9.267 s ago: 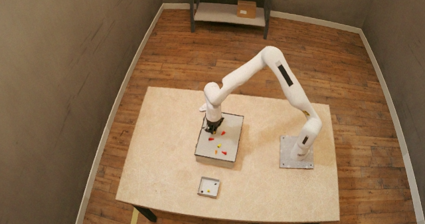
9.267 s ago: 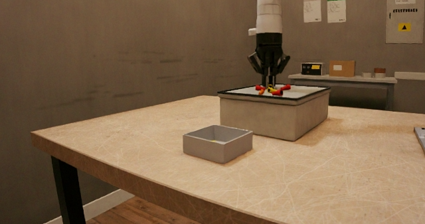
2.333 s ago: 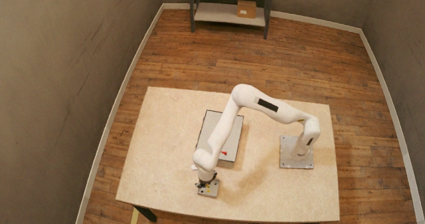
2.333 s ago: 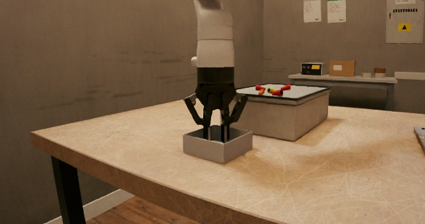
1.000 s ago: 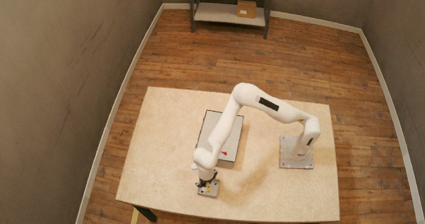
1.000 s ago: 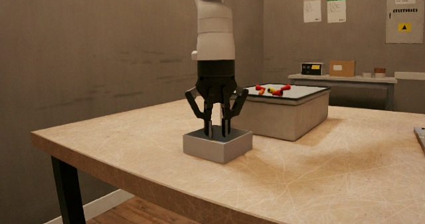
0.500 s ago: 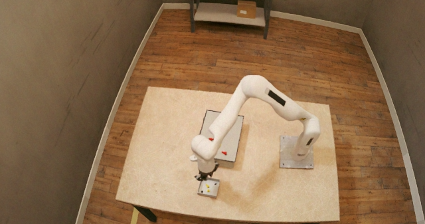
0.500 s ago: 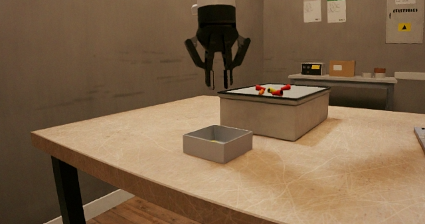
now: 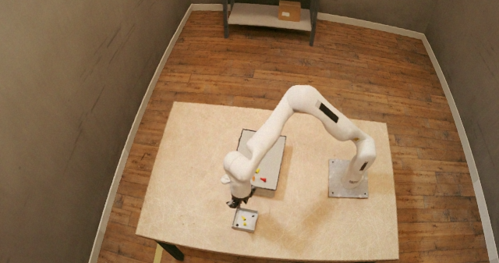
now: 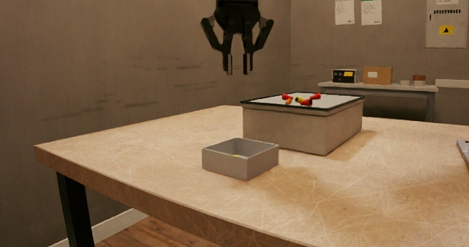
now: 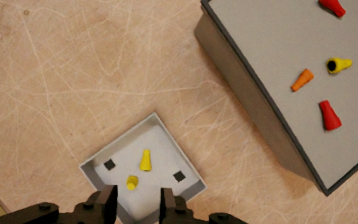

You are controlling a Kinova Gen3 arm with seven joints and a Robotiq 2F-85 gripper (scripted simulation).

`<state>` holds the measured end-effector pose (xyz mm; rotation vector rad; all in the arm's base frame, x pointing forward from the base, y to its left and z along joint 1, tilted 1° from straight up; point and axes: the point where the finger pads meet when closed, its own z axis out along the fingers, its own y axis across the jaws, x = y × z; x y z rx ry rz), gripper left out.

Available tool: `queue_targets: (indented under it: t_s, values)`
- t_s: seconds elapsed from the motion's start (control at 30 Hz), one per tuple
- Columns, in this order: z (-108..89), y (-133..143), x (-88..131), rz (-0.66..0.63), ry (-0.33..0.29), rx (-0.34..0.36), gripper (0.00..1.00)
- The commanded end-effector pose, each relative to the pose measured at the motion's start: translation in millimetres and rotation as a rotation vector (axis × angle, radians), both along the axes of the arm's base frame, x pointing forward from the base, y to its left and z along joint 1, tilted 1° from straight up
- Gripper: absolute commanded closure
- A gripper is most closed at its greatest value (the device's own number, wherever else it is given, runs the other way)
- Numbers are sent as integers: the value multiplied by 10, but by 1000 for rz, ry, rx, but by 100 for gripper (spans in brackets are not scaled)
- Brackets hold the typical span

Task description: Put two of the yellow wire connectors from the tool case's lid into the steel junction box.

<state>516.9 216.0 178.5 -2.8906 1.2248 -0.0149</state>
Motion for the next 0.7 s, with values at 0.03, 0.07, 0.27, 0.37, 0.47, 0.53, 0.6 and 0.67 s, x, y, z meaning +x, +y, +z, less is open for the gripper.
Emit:
queue_targets:
  t_s: [0.03,0.07,0.27,0.37,0.47,0.53,0.6,0.67]
  values:
    - [15,2,4,0,-3,1,64]
    - [15,2,4,0,-3,1,64]
    - [15,2,4,0,-3,1,64]
    - [15,2,4,0,-3,1,64]
    - [79,2,4,0,-3,1,64]
    - [198,2,2,0,-3,1,64]
    - [253,2,1,0,-3,1,64]
    - [292,2,1,0,-3,1,64]
